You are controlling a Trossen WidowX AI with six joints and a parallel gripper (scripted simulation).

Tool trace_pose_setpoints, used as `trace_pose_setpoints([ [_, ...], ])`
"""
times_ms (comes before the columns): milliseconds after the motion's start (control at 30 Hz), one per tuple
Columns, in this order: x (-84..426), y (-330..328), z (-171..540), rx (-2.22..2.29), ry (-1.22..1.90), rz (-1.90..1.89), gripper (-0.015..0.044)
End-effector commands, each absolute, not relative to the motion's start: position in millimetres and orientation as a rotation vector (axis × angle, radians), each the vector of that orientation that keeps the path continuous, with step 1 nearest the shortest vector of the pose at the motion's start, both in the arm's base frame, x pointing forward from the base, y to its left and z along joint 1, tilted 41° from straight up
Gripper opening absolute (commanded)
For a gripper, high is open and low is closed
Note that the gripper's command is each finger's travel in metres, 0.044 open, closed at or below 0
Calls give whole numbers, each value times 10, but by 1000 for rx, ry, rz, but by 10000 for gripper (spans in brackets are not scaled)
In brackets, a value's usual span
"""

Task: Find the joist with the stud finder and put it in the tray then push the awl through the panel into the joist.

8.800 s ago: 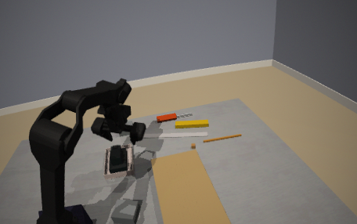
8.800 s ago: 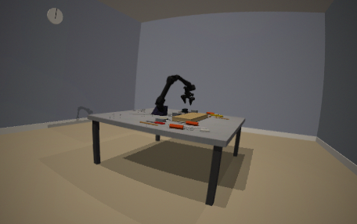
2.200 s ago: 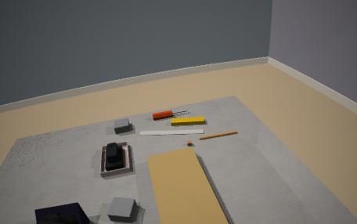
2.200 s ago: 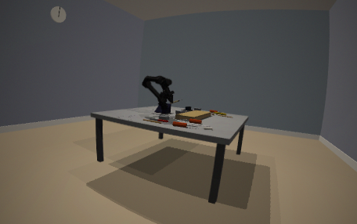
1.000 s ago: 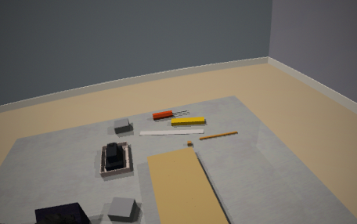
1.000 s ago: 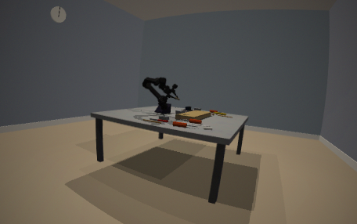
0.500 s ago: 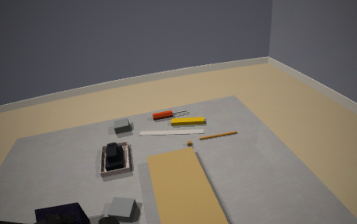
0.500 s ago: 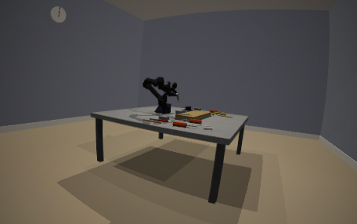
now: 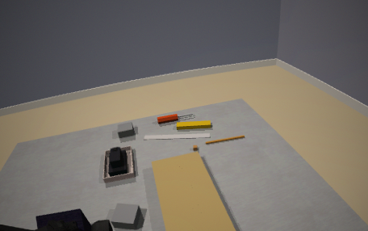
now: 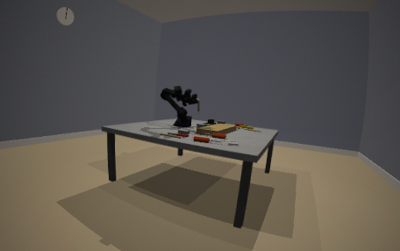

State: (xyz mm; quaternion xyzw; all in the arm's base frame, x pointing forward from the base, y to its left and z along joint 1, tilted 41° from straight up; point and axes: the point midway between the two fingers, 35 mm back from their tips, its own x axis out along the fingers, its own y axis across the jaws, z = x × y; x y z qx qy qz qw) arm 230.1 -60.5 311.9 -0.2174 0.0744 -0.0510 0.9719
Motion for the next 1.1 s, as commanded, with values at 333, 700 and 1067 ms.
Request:
trace_pose_setpoints([
  [333,2653,-460,2857,-503,223,63,0],
  [700,2989,-191,2501,-579,288,266,0],
  [1067,3257,97,2101,-648,335,464,0],
])
